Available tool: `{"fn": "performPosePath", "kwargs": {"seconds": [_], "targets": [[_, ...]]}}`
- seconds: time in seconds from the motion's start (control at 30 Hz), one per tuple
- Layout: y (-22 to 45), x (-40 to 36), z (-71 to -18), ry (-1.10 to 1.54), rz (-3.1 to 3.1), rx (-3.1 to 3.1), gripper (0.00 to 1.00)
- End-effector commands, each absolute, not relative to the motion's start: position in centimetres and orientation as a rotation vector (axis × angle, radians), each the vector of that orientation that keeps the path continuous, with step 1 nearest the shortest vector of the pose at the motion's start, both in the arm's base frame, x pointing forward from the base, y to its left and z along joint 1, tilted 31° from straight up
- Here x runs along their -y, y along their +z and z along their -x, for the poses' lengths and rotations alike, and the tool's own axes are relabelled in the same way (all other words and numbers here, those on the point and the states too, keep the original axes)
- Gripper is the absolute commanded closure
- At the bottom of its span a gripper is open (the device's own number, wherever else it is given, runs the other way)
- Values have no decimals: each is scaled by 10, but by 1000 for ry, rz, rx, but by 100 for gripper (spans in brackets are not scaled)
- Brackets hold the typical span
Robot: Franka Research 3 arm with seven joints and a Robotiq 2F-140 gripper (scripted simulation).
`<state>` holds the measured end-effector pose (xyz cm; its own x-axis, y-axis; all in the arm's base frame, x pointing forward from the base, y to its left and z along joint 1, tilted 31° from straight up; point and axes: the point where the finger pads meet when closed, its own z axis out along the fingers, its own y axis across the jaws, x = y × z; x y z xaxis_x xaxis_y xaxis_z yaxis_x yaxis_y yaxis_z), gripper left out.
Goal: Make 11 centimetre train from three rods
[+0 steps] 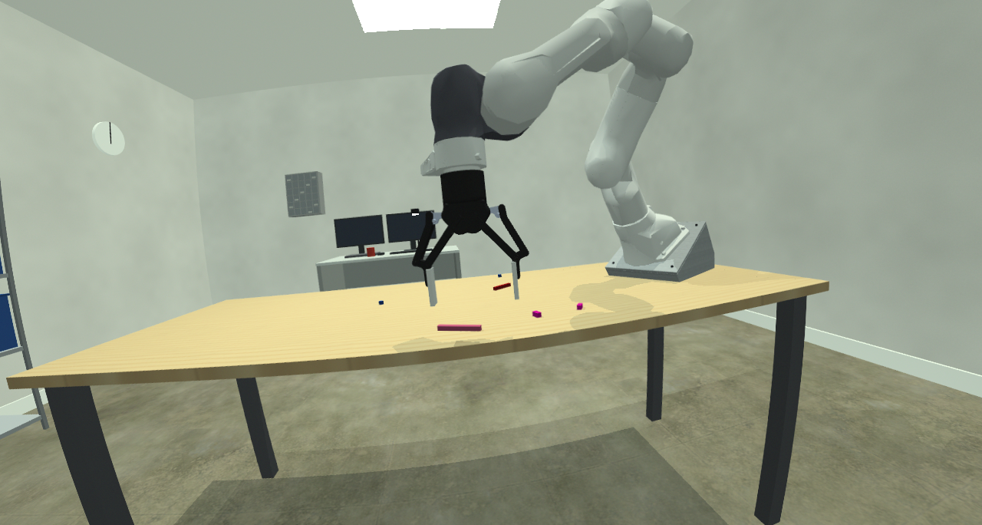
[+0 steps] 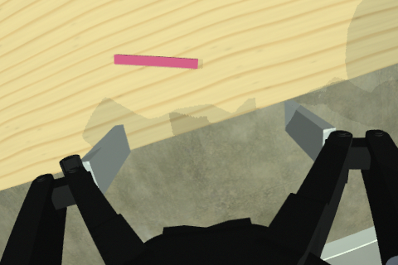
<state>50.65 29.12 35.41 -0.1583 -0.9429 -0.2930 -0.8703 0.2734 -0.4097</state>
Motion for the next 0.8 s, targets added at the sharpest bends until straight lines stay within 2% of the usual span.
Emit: {"fn": "performPosePath", "kwargs": {"seconds": [0.0, 0.77], "targets": [[360, -293, -514, -260, 1790, -1914, 0], [361, -293, -515, -264, 1801, -1904, 0]]}}
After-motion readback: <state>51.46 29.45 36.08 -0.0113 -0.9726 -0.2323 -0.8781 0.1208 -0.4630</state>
